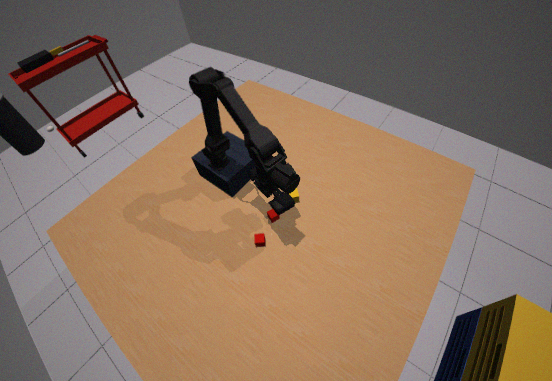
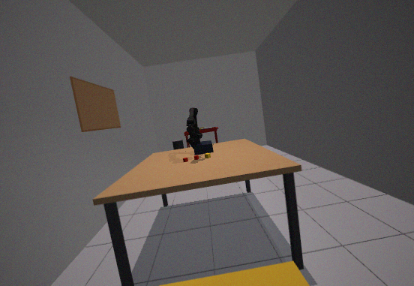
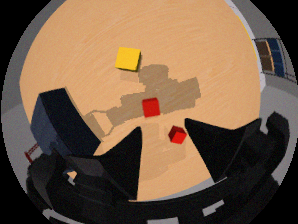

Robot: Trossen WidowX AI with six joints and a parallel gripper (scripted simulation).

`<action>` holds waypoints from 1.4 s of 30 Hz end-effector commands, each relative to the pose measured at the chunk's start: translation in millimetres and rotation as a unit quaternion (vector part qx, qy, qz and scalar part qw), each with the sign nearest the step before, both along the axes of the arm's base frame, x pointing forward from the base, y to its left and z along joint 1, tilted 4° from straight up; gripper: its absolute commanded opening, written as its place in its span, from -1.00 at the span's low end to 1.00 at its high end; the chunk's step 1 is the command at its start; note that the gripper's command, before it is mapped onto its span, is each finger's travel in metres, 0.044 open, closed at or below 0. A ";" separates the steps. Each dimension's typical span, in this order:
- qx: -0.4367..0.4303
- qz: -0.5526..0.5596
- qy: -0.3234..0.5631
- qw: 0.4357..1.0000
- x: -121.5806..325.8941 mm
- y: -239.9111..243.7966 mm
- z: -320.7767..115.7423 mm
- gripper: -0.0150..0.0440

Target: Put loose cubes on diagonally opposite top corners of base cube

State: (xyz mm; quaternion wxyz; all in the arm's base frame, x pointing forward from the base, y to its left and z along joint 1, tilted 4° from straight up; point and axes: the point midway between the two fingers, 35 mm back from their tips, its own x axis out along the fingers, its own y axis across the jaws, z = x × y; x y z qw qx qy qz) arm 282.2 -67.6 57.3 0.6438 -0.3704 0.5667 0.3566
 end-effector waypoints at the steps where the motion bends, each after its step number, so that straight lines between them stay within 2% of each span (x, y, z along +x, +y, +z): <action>1: 0.001 0.003 0.014 1.000 -3.5 3.3 -40.0 0.41; 38: 0.001 0.003 0.015 1.000 -0.6 6.0 -94.1 0.41; 42: 0.001 0.003 0.015 1.000 -0.6 6.0 -94.1 0.05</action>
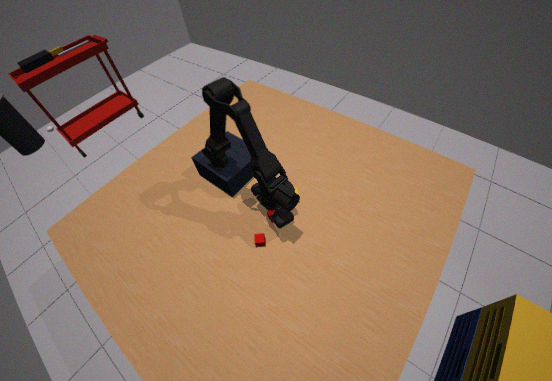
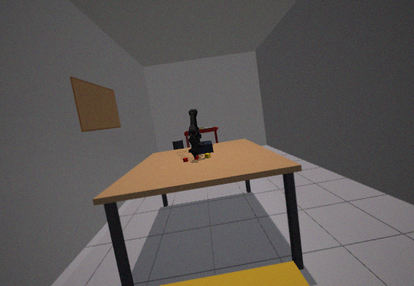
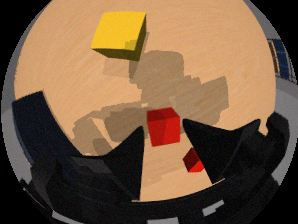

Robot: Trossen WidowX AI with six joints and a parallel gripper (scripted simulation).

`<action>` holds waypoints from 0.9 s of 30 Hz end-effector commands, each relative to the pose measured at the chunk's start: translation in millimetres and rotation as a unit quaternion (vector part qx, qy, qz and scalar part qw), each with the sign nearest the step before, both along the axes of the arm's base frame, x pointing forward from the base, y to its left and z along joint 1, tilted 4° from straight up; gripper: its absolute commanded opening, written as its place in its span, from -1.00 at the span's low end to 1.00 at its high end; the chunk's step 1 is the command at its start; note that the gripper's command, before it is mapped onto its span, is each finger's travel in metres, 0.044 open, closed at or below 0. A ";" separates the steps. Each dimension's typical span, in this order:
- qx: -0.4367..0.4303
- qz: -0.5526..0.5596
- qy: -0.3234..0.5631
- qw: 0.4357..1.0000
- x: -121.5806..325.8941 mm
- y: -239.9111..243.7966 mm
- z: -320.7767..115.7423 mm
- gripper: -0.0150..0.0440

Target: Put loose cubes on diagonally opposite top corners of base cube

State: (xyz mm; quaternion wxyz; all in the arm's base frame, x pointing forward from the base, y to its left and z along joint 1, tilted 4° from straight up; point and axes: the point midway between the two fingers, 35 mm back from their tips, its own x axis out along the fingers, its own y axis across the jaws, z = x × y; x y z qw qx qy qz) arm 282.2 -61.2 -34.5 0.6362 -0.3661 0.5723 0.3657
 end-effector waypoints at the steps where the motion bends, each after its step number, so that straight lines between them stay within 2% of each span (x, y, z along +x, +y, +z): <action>1: -0.002 -0.002 0.002 1.000 -0.6 -0.5 -2.4 -0.04; 2: -0.002 -0.002 0.002 1.000 -0.6 -0.5 -2.4 -0.13; 3: -0.002 -0.002 0.002 1.000 -0.6 -0.5 -2.4 -0.14; 27: -0.002 -0.002 0.001 1.000 0.9 -4.8 59.1 -0.14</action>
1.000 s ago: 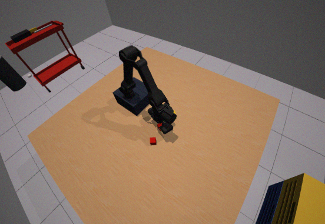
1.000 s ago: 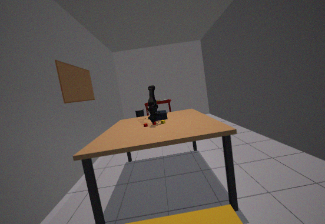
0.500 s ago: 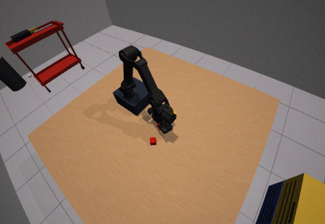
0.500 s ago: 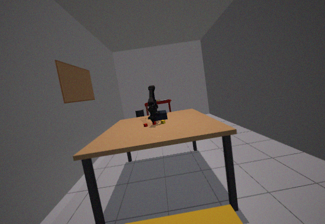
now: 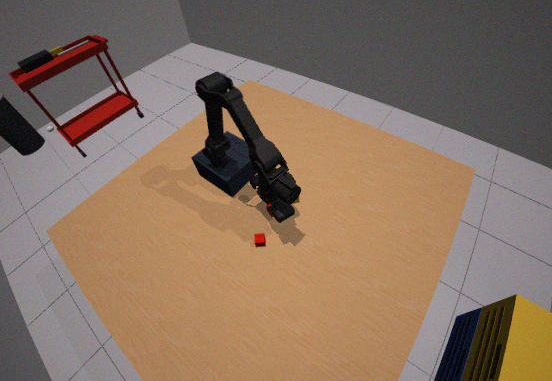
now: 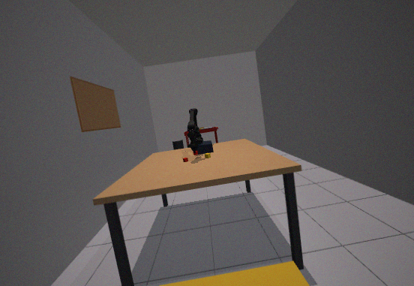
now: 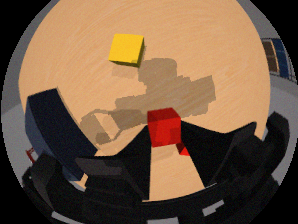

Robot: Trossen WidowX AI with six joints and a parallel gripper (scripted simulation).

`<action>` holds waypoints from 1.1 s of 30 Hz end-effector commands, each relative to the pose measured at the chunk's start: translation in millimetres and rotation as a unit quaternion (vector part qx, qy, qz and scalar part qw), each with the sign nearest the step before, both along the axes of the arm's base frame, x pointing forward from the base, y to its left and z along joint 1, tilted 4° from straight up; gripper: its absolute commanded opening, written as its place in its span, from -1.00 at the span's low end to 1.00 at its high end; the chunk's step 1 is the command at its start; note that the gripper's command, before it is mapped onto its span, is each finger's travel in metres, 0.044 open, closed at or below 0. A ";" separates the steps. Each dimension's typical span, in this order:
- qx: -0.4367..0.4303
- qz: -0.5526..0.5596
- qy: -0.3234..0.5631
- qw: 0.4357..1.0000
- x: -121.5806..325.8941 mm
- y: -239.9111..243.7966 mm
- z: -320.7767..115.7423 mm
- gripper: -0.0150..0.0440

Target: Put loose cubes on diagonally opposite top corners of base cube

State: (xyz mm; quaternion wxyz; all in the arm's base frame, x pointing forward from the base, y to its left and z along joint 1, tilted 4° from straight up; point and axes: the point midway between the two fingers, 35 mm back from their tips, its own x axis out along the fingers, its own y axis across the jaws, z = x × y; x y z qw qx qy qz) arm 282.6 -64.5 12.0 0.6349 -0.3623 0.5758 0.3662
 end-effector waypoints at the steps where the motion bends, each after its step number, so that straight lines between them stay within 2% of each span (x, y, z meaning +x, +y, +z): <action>1: -0.003 0.001 -0.003 1.000 0.2 -1.6 15.8 -0.14; 19: -0.003 -0.001 -0.003 1.000 -8.7 -1.5 61.0 -0.14; 33: 0.010 -0.171 0.005 0.985 -2.0 30.3 51.1 -0.14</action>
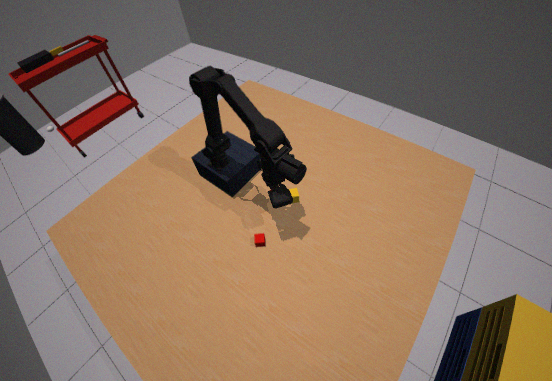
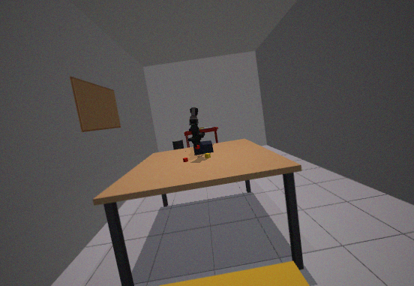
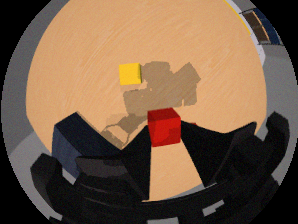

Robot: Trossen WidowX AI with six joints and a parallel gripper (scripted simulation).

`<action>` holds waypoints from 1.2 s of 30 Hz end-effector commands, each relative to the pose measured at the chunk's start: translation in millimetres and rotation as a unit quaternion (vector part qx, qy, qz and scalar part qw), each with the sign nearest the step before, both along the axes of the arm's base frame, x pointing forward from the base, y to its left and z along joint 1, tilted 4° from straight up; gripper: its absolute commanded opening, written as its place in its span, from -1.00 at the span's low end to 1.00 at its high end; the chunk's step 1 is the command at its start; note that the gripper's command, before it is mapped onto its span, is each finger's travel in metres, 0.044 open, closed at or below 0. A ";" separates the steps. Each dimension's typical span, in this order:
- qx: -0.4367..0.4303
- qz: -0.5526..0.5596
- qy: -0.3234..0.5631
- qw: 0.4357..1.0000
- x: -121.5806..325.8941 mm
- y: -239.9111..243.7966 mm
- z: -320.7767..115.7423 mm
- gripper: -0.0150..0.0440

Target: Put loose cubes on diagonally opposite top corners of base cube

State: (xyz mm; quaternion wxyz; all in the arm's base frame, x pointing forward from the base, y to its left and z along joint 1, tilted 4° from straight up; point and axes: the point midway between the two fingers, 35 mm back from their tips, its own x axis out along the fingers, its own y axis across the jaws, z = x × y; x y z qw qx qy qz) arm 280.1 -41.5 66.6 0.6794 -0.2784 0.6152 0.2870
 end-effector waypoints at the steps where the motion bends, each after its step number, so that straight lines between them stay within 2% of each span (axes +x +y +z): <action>1: 0.002 -0.055 0.004 0.998 0.9 9.7 -4.3 -0.14; 16: 0.019 -0.244 0.013 0.969 3.2 46.4 -15.3 -0.14; 31: 0.035 -0.425 0.023 0.904 0.1 83.0 -26.2 -0.14; 36: 0.037 -0.442 0.023 0.896 -0.4 86.6 -27.3 -0.14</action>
